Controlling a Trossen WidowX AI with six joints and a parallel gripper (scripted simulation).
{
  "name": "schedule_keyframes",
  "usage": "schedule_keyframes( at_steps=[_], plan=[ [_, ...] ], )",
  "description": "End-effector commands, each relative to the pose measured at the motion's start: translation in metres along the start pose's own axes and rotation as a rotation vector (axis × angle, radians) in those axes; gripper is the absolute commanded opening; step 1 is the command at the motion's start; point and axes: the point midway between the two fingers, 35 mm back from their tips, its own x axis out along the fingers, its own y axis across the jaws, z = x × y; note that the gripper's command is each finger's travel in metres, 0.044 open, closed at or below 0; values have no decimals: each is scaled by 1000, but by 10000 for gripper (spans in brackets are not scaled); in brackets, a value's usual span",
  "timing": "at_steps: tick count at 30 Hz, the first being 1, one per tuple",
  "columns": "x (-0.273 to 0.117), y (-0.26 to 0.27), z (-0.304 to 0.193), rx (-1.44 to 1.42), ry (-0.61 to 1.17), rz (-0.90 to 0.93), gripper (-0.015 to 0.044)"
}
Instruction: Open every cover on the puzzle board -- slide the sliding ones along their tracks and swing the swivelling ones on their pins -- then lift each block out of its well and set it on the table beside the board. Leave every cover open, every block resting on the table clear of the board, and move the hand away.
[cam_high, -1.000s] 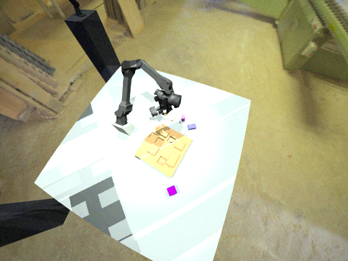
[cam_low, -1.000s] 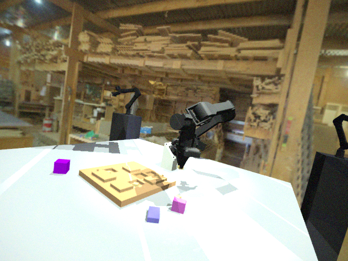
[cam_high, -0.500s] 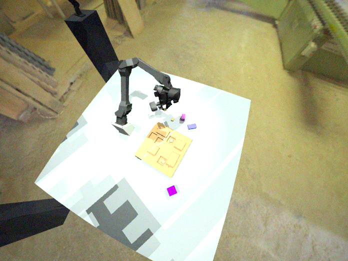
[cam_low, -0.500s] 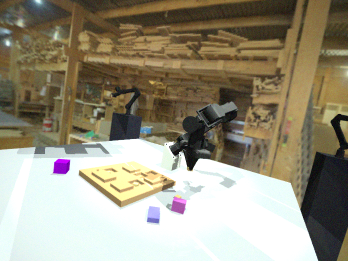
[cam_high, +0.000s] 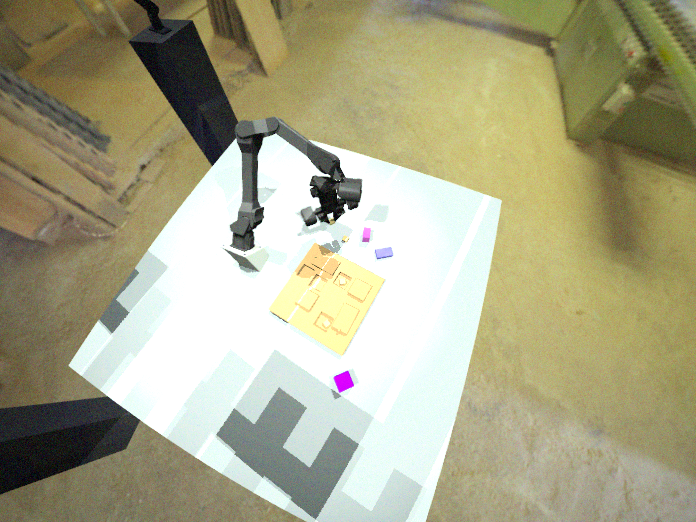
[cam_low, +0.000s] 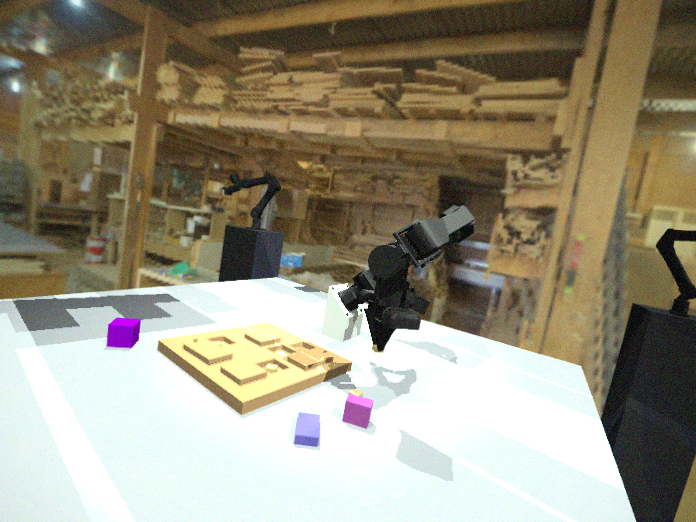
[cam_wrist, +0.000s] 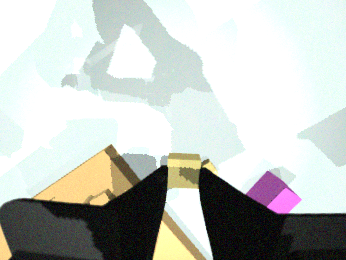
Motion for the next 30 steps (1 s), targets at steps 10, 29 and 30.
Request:
schedule_keyframes(
  at_steps=[10, 29, 30],
  plan=[
    [25, 2, -2, 10, -1, 11, 80],
    [56, 2, 0, 10, -3, 8, 80],
    [57, 2, 0, 10, -3, 8, 80]
  ],
)
